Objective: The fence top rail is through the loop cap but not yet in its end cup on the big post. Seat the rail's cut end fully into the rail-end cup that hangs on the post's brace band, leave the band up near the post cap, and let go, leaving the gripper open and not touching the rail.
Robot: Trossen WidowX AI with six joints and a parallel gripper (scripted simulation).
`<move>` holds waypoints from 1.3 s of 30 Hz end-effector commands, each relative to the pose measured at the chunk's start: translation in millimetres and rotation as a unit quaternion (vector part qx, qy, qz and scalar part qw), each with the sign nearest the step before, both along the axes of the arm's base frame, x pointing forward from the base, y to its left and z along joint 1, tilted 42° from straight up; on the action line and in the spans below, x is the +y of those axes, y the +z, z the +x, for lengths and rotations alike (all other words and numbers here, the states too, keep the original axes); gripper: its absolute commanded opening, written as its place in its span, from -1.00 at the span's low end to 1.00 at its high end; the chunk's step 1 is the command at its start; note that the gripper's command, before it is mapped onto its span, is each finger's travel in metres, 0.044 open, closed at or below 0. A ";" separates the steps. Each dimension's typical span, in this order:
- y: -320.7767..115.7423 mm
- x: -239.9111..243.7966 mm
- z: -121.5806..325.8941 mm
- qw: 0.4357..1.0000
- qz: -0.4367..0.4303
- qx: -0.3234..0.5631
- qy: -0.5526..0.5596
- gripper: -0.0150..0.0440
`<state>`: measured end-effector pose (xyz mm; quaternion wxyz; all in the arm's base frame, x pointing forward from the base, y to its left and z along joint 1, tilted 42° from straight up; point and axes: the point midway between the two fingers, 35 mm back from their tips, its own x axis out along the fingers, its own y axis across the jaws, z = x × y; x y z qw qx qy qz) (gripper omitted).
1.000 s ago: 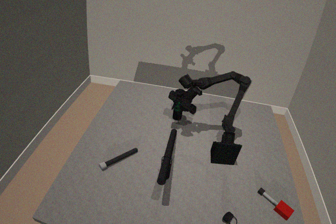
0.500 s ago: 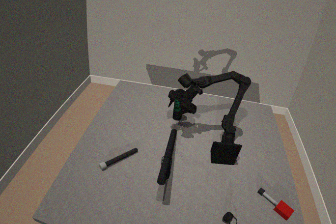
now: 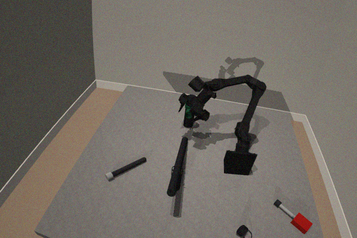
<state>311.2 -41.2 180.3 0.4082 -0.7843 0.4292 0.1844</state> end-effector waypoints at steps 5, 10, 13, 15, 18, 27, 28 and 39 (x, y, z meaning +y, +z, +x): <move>-11.2 48.3 -1.3 0.967 0.142 -0.113 -0.177 1.00; -14.4 77.9 -6.6 0.913 0.218 -0.198 -0.282 1.00; -15.0 90.1 -9.4 0.896 0.234 -0.222 -0.306 1.00; -15.2 98.4 -11.6 0.886 0.243 -0.237 -0.318 1.00; -15.3 106.4 -13.8 0.862 0.264 -0.264 -0.343 1.00; -14.4 131.5 -21.8 0.782 0.325 -0.345 -0.404 1.00; -14.3 133.9 -22.6 0.772 0.333 -0.354 -0.411 1.00; -13.4 145.3 -26.8 0.704 0.376 -0.402 -0.448 1.00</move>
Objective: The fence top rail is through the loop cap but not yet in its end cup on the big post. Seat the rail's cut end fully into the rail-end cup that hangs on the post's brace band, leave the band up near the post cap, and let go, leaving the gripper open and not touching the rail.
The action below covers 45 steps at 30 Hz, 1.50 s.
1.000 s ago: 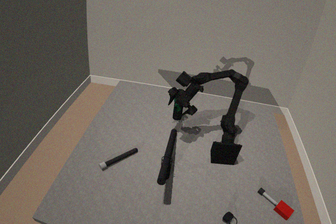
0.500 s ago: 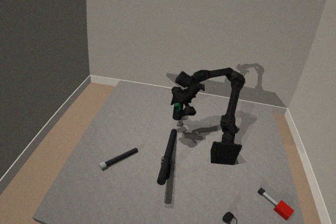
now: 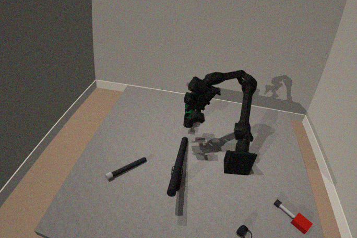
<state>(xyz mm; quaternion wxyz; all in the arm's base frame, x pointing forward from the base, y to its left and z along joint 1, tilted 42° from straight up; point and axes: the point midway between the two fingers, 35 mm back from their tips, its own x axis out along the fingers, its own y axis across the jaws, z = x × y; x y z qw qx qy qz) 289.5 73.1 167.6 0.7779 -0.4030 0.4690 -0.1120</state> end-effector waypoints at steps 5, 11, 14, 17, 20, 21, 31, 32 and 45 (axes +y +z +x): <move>-0.7 31.0 -5.1 0.985 0.069 -0.118 -0.104 1.00; -0.7 31.0 -5.1 0.985 0.069 -0.118 -0.104 1.00; -0.7 31.0 -5.1 0.985 0.069 -0.118 -0.104 1.00; -6.4 29.7 -2.2 0.977 0.091 -0.132 -0.142 1.00; -20.2 25.8 4.3 0.949 0.138 -0.164 -0.230 1.00; -26.0 24.1 6.8 0.934 0.155 -0.179 -0.267 1.00; -89.5 1.0 25.5 0.662 0.249 -0.345 -0.617 1.00; -94.8 -1.3 26.4 0.632 0.249 -0.360 -0.639 1.00; -99.0 -3.1 27.0 0.608 0.248 -0.371 -0.657 1.00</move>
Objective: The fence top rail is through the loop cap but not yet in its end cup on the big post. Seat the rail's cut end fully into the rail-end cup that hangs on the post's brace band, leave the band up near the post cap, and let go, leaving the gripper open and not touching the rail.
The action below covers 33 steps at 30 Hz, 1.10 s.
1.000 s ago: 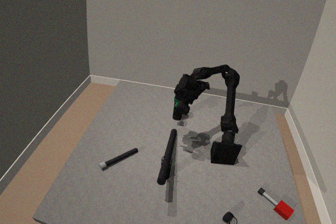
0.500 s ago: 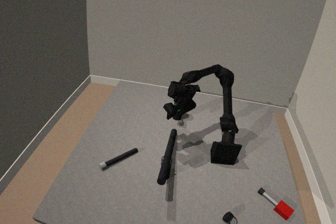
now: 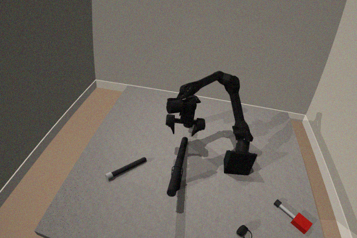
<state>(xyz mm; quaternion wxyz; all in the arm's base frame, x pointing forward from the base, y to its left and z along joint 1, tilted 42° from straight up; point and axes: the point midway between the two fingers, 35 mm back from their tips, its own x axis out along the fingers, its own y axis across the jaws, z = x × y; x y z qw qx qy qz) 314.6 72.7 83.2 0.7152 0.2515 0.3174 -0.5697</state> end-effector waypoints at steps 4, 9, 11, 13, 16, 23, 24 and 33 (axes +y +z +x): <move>-14.7 -2.6 1.9 0.997 0.014 -0.023 -0.076 1.00; -16.2 -3.8 2.2 0.997 0.014 -0.023 -0.076 1.00; -24.4 -10.8 3.5 0.997 0.014 -0.023 -0.076 1.00; -35.3 -20.5 4.6 0.997 0.013 -0.023 -0.076 1.00; -40.8 -25.7 4.9 0.997 0.013 -0.023 -0.076 1.00; -51.2 -34.8 6.1 0.997 0.013 -0.023 -0.076 1.00; -52.0 -35.6 6.2 0.997 0.013 -0.023 -0.076 1.00; -57.6 -40.0 7.3 0.997 0.013 -0.023 -0.076 1.00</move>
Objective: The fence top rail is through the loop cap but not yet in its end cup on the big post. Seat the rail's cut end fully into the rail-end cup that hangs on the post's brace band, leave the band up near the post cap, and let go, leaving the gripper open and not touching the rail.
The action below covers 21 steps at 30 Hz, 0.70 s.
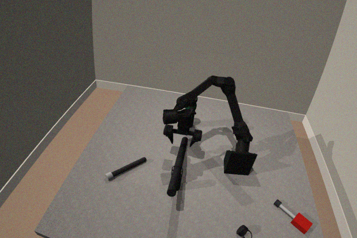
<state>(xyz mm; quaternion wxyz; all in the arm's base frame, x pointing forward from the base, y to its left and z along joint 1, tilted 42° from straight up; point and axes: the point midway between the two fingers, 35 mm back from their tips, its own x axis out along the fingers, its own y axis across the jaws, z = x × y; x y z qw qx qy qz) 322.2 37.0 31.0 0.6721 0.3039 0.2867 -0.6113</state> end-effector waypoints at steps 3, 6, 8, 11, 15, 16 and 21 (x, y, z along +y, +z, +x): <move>-9.1 -7.5 0.4 1.000 -0.004 0.005 0.002 1.00; -12.8 -10.7 1.0 1.000 -0.004 0.005 0.002 1.00; -15.3 -12.8 1.4 1.000 -0.004 0.005 0.003 1.00; -19.0 -16.0 1.9 1.000 -0.004 0.004 0.002 1.00; -23.8 -20.3 2.4 1.000 -0.005 0.004 0.003 1.00; -25.0 -21.4 2.5 1.000 -0.005 0.004 0.003 1.00; -30.9 -26.9 3.0 1.000 -0.005 0.004 0.002 1.00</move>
